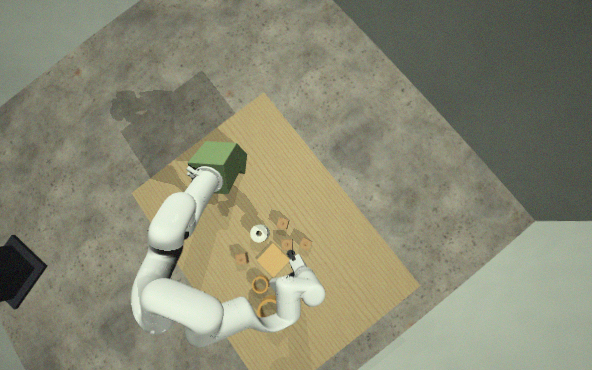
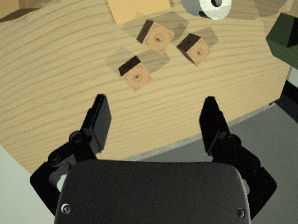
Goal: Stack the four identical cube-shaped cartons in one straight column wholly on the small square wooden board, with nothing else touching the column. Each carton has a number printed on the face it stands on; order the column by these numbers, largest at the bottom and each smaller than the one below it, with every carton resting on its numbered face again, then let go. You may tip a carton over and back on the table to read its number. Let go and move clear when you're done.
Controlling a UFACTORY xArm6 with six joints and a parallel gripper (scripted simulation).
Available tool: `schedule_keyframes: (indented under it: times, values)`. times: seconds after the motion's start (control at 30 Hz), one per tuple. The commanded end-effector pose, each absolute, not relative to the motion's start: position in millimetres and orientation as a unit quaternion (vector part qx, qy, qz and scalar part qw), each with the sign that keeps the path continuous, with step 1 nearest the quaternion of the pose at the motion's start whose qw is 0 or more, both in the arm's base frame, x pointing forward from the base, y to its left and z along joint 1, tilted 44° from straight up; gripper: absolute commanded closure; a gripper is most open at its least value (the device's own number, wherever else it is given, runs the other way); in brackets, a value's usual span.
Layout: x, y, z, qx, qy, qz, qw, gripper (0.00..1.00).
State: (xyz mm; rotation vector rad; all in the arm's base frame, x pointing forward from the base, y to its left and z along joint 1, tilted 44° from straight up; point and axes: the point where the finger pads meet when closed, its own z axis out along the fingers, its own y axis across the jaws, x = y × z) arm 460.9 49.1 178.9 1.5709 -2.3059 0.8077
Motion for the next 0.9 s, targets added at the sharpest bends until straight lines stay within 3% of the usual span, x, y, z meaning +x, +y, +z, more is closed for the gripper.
schedule_keyframes:
  times: [0.0, 0.53, 0.87]
  values:
    - [443, 34, 118, 0.637, -0.697, 0.308, 0.117, 0.00]
    - [390, 1, -17, 0.798, -0.475, 0.349, 0.127, 0.00]
    - [388, -1, -22, 0.798, -0.475, 0.349, 0.127, 0.00]
